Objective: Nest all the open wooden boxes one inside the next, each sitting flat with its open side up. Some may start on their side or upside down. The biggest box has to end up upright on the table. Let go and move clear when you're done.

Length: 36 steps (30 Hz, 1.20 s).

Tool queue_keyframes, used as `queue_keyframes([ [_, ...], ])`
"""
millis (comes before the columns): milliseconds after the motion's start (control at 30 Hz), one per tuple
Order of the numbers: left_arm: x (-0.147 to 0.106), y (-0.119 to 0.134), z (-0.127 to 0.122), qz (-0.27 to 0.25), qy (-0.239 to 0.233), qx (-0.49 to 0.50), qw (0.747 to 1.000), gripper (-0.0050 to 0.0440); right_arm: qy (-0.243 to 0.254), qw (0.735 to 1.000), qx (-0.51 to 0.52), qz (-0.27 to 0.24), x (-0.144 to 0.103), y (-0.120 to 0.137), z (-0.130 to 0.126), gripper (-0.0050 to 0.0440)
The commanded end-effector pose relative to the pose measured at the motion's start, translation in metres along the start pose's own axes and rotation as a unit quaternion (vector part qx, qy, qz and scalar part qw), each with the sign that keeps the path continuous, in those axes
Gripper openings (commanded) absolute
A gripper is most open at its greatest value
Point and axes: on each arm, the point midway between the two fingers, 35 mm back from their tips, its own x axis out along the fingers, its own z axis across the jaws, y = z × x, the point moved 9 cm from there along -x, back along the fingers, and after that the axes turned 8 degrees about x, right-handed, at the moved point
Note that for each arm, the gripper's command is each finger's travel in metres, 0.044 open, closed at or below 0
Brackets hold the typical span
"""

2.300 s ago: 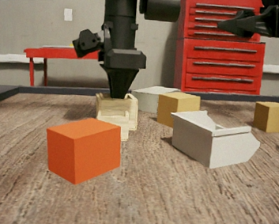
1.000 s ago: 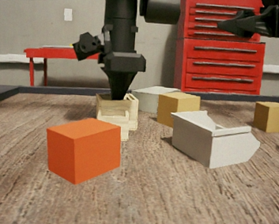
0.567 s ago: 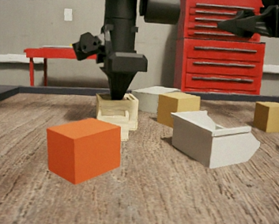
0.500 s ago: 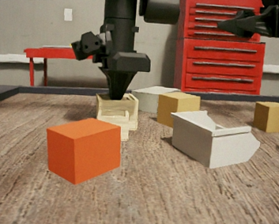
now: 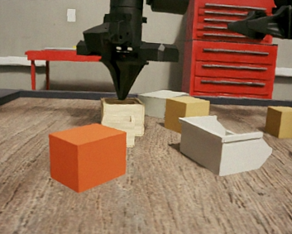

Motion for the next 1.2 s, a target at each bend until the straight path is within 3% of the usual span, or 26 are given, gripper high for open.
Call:
queue_keyframes([
  [0,-0.021,0.001,0.006,0.024,-0.016,-0.101,0.994,-0.0027,0.0,1.0,0.001,0.0,0.0,0.0,0.0,0.04],
  [100,-0.025,0.001,0.006,0.023,-0.018,-0.166,0.986,-0.005,0.0,1.0,0.001,0.0,0.0,0.0,0.0,0.04],
  [300,-0.032,0.001,0.006,0.021,-0.022,-0.295,0.955,-0.005,0.0,1.0,0.001,0.0,0.0,0.0,0.0,0.04],
  [367,-0.032,0.001,0.006,0.021,-0.022,-0.295,0.955,-0.005,0.0,1.0,0.001,0.0,0.0,0.0,0.0,0.04],
  [667,-0.044,-0.001,0.005,0.017,-0.028,-0.502,0.864,-0.005,0.0,1.0,0.001,0.0,0.0,0.0,0.0,0.04],
  [867,-0.052,-0.001,0.004,0.014,-0.031,-0.612,0.79,-0.005,0.0,1.0,0.001,0.0,0.0,0.0,0.0,0.04],
  [933,-0.052,-0.001,0.004,0.014,-0.031,-0.612,0.79,-0.005,0.0,1.0,0.001,0.0,0.0,0.0,0.0,0.04],
  [967,-0.053,-0.002,0.005,0.012,-0.031,-0.649,0.76,-0.005,0.0,1.0,0.001,0.0,0.0,0.0,0.0,0.04],
  [1167,-0.062,-0.003,0.003,0.009,-0.035,-0.745,0.666,-0.005,0.0,1.0,0.001,0.0,0.0,0.0,0.0,0.04],
])
